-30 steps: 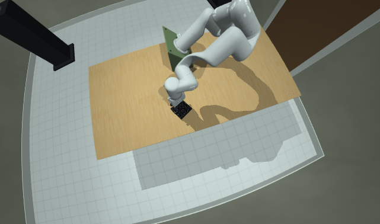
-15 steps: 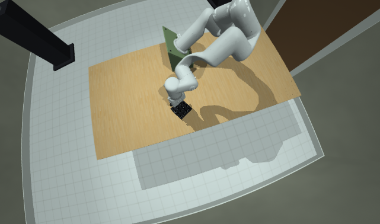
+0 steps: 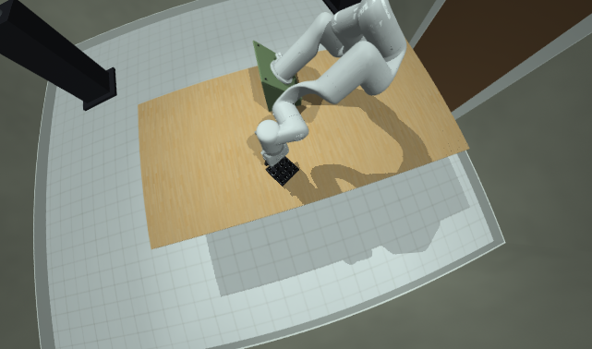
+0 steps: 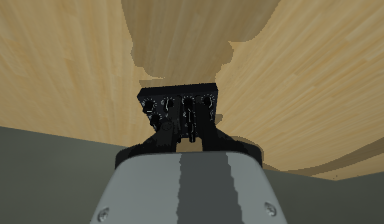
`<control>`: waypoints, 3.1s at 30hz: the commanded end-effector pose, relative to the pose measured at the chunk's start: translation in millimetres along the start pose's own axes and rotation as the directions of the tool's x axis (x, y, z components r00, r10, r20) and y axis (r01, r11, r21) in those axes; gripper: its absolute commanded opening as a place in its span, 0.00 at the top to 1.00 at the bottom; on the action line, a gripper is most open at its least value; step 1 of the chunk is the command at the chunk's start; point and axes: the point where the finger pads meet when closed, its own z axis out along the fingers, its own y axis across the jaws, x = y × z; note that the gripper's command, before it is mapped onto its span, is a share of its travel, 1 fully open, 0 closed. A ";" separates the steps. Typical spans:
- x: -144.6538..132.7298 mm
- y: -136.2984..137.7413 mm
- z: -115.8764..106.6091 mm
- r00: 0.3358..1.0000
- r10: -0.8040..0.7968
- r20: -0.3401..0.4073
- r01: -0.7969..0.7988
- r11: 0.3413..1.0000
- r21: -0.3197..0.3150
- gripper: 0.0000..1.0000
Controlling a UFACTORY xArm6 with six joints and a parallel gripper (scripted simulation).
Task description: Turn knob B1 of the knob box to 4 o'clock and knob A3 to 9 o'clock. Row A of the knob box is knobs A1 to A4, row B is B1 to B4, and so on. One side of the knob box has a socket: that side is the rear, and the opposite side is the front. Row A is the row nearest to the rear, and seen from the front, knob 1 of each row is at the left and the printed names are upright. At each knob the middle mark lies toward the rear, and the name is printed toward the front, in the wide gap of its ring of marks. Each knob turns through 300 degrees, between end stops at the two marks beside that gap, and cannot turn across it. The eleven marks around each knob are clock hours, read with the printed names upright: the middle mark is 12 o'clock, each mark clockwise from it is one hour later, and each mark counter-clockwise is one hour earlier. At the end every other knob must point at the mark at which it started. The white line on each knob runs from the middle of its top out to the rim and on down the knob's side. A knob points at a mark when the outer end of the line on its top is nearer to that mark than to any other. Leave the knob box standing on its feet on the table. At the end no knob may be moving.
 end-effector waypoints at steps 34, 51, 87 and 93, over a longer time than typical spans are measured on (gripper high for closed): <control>-1.1 -1.4 -36.7 1.000 -0.004 0.002 0.004 1.000 0.005 0.81; -1.3 -1.4 -39.2 0.935 -0.355 0.001 0.355 0.935 0.005 0.81; -1.5 -1.5 -47.4 0.052 -0.999 -0.004 0.999 0.052 0.003 0.81; -1.6 -1.5 -48.7 -0.138 -0.990 -0.005 0.990 -0.138 0.002 0.81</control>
